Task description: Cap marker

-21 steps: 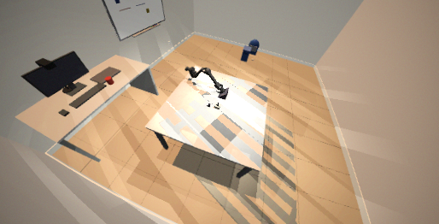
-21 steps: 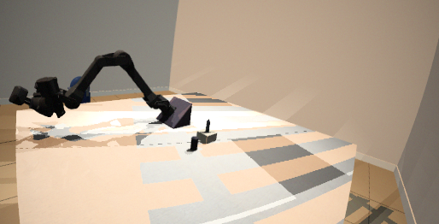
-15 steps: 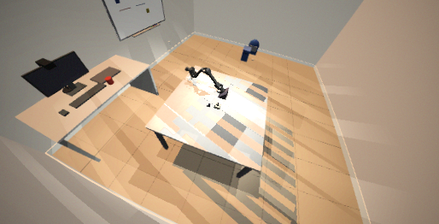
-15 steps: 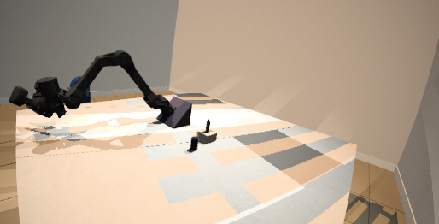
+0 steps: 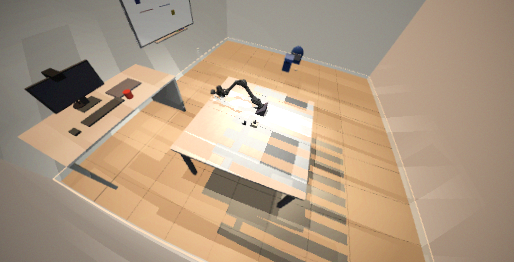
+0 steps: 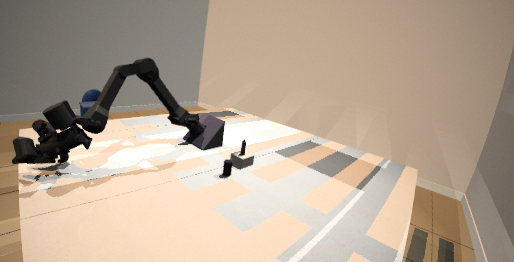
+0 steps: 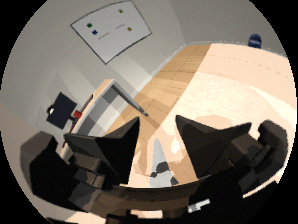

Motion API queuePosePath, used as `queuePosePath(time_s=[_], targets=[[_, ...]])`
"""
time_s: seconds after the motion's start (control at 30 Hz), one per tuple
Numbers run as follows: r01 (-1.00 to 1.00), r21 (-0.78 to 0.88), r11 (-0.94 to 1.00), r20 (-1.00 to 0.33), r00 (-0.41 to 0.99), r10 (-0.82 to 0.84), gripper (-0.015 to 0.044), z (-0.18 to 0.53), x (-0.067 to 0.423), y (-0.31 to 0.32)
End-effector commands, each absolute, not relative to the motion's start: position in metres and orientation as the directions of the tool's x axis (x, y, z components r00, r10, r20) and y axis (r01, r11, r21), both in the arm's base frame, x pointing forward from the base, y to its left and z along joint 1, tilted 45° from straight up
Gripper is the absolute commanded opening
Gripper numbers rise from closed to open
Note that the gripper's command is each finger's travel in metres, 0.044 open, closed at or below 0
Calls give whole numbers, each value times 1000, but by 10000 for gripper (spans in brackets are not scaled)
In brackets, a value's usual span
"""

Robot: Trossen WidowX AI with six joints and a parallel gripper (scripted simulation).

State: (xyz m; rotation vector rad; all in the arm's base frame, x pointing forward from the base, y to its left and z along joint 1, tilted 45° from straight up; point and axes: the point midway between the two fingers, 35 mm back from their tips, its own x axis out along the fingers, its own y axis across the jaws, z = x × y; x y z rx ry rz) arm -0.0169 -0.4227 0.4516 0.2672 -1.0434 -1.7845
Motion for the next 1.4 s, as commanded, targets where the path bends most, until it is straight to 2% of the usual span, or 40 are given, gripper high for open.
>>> queuePosePath(time_s=[0.0, 0.23, 0.37, 0.6, 0.8, 0.93, 1.1, 1.23, 1.37], targets=[[748, 657, -92, 206, -295, -933, 244, 435, 53, -424], [873, 487, 26, 83, -17, -996, 244, 404, 158, -404], [893, 437, 111, 20, 114, -993, 244, 390, 203, -378], [959, 197, 205, -172, 240, -955, 244, 340, 266, -348], [913, -106, 395, -378, 330, -865, 244, 284, 323, -293], [783, -312, 538, -513, 338, -789, 244, 245, 347, -247], [486, -530, 695, -654, 288, -700, 244, 201, 359, -183], [185, -628, 756, -724, 218, -655, 244, 176, 355, -136], [-140, -652, 745, -758, 136, -638, 244, 157, 344, -91]])
